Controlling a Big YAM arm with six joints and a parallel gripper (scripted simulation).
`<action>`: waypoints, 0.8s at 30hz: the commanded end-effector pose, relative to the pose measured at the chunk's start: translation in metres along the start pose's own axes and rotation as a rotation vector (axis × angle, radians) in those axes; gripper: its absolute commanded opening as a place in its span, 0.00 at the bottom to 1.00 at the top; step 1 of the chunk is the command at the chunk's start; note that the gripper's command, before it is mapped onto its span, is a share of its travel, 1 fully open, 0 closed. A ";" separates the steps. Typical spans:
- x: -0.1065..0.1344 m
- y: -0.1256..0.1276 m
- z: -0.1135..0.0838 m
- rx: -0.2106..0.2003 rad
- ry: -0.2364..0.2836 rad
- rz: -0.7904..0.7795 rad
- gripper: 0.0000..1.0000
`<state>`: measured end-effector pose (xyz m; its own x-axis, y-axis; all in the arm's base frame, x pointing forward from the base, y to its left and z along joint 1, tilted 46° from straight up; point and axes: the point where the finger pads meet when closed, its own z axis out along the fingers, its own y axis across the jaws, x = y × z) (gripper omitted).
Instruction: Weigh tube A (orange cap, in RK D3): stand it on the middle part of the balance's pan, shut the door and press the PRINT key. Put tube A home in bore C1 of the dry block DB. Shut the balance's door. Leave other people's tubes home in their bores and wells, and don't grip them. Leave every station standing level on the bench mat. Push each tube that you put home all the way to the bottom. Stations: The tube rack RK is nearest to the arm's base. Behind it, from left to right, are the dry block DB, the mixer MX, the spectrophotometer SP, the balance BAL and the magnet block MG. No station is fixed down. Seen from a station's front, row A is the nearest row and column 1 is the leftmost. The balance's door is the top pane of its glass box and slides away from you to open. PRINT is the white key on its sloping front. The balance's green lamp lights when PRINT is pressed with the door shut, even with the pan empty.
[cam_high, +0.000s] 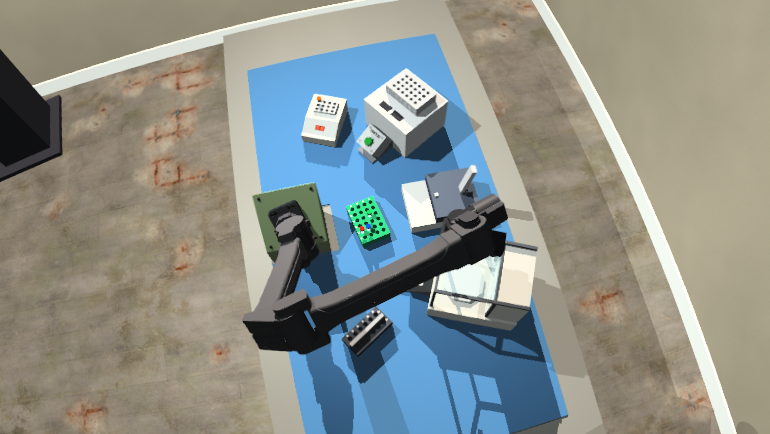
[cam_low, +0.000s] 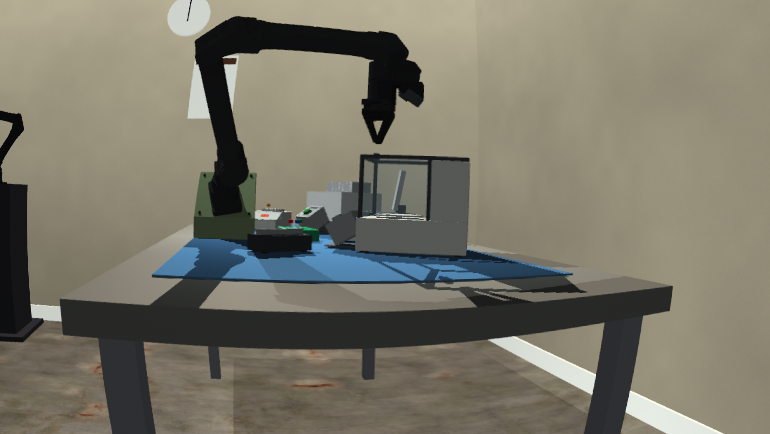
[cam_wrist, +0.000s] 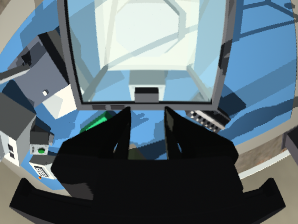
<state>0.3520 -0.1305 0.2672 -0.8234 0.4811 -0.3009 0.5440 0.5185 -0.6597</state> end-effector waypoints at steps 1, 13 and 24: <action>-0.018 0.001 -0.007 -0.019 -0.021 0.033 0.30; -0.005 -0.001 0.021 0.001 0.001 0.007 0.30; -0.004 -0.005 0.035 -0.005 -0.007 0.019 0.30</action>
<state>0.3525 -0.1529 0.2459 -0.8144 0.4880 -0.3141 0.5586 0.5125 -0.6521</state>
